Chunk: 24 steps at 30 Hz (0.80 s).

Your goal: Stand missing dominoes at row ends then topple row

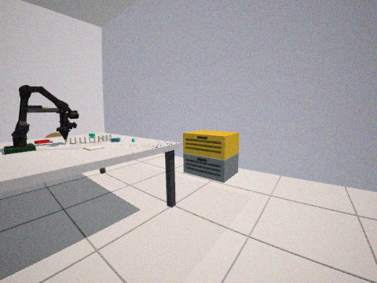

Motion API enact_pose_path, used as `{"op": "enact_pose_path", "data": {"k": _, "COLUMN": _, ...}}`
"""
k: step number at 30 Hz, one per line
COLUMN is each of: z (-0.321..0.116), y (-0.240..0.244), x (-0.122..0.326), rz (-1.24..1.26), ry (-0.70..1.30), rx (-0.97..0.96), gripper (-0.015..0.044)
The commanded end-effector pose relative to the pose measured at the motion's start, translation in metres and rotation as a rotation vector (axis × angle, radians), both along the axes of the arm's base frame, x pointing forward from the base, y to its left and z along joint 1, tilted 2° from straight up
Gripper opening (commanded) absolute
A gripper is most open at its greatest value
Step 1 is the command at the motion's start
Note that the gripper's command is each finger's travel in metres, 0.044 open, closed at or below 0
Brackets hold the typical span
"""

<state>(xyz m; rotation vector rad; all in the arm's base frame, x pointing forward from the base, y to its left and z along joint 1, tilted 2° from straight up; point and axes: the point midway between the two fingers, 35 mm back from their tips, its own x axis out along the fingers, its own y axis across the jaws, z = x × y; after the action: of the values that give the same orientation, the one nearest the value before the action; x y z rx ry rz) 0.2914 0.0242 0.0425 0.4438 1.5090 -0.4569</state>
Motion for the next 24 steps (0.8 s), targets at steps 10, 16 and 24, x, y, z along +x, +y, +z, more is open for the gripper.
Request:
{"op": "enact_pose_path", "data": {"k": 10, "z": -0.0076, "y": -0.0012, "x": -0.0025, "rz": 0.001, "ry": 0.006, "rx": -0.006, "gripper": 0.0107}}
{"op": "enact_pose_path", "data": {"k": 16, "z": -0.0076, "y": -0.0012, "x": -0.0025, "rz": 0.001, "ry": 0.006, "rx": -0.006, "gripper": 0.0238}}
{"op": "enact_pose_path", "data": {"k": 24, "z": -0.0076, "y": -0.0012, "x": -0.0025, "rz": 0.001, "ry": 0.006, "rx": -0.006, "gripper": 0.044}}
